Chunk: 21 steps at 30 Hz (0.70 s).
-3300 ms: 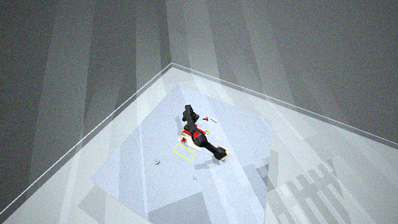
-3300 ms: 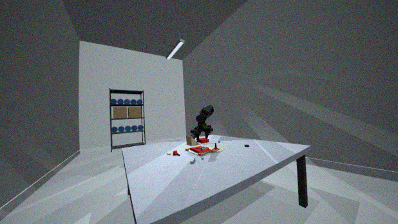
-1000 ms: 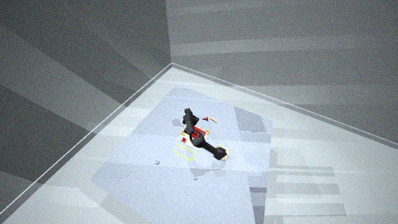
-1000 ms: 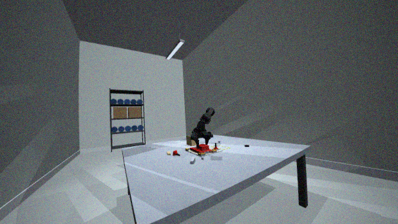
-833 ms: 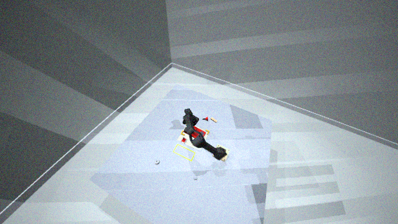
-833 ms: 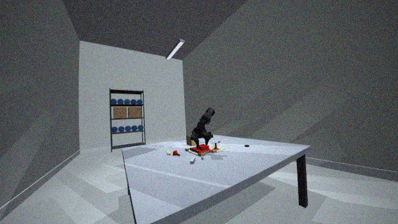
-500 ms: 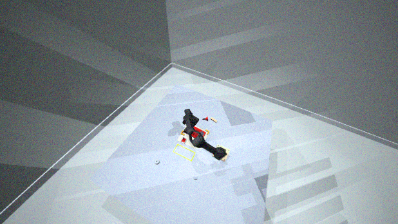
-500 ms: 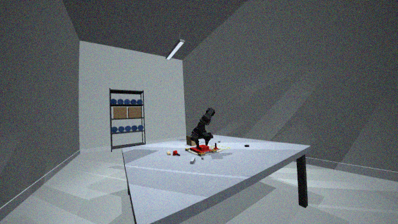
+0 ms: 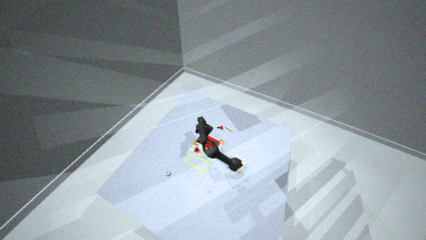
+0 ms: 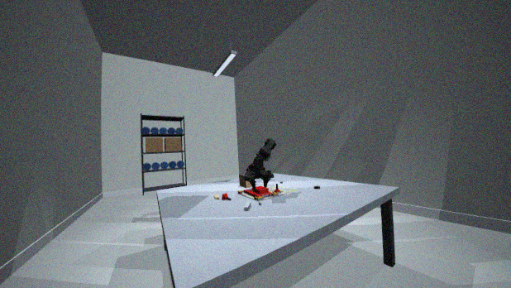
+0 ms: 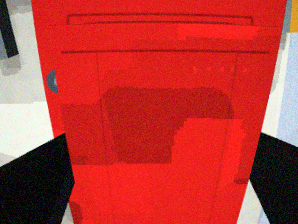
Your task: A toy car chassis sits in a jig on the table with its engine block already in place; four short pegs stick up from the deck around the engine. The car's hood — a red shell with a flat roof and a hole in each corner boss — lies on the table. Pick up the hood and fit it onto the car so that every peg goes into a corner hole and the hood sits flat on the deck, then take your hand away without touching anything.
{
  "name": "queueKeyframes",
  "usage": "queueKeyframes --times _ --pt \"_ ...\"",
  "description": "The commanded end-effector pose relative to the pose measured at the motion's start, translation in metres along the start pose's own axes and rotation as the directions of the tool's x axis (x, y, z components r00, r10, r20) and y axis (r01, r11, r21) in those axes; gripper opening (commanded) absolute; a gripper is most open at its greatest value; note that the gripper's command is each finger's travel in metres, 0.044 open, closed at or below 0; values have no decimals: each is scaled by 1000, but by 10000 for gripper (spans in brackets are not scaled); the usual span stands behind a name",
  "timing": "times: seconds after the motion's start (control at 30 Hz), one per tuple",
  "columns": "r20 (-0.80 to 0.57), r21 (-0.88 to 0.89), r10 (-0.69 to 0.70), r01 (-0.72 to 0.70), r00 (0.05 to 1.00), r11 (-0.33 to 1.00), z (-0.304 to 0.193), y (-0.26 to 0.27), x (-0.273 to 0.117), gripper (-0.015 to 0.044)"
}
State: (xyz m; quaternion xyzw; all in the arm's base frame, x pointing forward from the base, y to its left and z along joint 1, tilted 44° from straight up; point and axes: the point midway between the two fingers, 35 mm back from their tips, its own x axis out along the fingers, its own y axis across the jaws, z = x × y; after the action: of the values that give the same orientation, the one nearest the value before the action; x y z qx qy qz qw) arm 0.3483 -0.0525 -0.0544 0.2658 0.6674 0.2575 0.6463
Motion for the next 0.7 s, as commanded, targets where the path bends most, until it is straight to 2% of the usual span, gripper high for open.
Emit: queueKeyframes --times 0.0,0.23,0.37,0.57,0.67 --pt "0 0 0 0 1000 1000 0 0 0 263" --pt "0 0 0 0 1000 1000 0 0 0 440" --pt "1 0 -1 1 1000 1000 1 -1 -10 440" --pt "2 1 -3 3 1000 1000 1 -1 -61 440" --pt "2 1 -3 3 1000 1000 0 0 -74 440"
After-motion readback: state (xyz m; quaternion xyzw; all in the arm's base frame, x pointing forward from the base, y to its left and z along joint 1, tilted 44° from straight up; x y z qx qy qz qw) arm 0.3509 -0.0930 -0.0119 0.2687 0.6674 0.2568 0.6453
